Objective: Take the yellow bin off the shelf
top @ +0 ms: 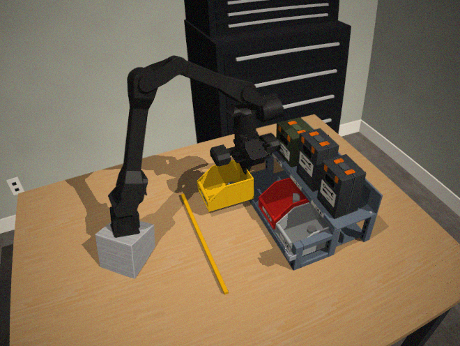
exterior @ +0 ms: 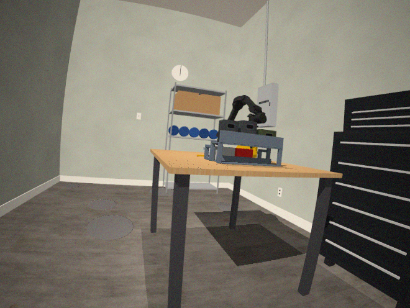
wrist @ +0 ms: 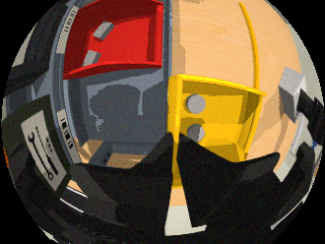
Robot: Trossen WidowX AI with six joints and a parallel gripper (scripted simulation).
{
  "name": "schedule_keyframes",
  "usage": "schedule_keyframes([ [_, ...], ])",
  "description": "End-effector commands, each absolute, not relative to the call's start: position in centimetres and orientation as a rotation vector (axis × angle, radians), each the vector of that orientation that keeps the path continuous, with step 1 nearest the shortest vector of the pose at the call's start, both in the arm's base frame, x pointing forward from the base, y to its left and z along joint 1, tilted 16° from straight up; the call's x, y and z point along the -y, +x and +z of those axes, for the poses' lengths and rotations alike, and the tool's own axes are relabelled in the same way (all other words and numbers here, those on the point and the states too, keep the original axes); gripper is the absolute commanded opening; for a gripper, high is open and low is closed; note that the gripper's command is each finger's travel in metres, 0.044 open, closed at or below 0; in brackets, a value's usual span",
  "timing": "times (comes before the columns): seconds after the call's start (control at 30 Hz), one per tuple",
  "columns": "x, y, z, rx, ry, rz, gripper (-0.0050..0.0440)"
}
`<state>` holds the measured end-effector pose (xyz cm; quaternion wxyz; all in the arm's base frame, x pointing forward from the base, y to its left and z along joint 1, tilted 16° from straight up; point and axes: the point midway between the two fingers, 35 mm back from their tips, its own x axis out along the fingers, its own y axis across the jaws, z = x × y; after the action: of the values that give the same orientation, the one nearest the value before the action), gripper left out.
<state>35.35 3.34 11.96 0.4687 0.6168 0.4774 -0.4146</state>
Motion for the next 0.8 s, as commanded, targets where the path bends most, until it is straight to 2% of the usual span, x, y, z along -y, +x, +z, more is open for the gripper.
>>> schedule_keyframes([
  [0.0, -3.4, 34.7, 12.8, -1.149, 1.523, -0.991, 0.0000],
  [0.77, -3.7, 34.4, 11.6, -1.149, 1.523, -0.991, 0.0000],
])
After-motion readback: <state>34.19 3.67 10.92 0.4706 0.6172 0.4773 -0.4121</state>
